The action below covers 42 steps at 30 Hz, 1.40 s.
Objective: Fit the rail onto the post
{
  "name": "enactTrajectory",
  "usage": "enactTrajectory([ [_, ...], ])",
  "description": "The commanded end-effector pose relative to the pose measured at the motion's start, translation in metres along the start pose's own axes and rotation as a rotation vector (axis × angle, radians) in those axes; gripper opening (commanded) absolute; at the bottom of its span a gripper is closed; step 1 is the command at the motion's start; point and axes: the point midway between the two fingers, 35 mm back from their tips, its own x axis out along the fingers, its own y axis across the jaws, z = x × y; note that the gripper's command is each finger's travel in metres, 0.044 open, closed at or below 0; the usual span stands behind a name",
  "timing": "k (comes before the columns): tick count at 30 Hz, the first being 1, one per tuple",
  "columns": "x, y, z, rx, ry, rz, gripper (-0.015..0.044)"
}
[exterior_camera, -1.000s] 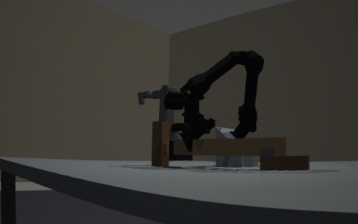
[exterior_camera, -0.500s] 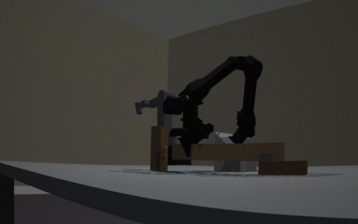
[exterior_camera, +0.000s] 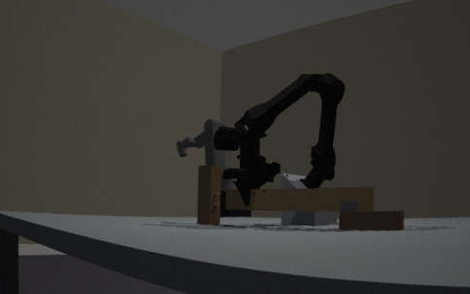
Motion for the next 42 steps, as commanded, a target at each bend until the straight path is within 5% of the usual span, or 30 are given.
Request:
enactTrajectory([
  [1,-0.001,-0.002,-0.002,0.0,0.002,-0.006,0.0],
  [42,-0.003,-0.002,-0.013,-0.001,0.003,-0.006,0.0],
])
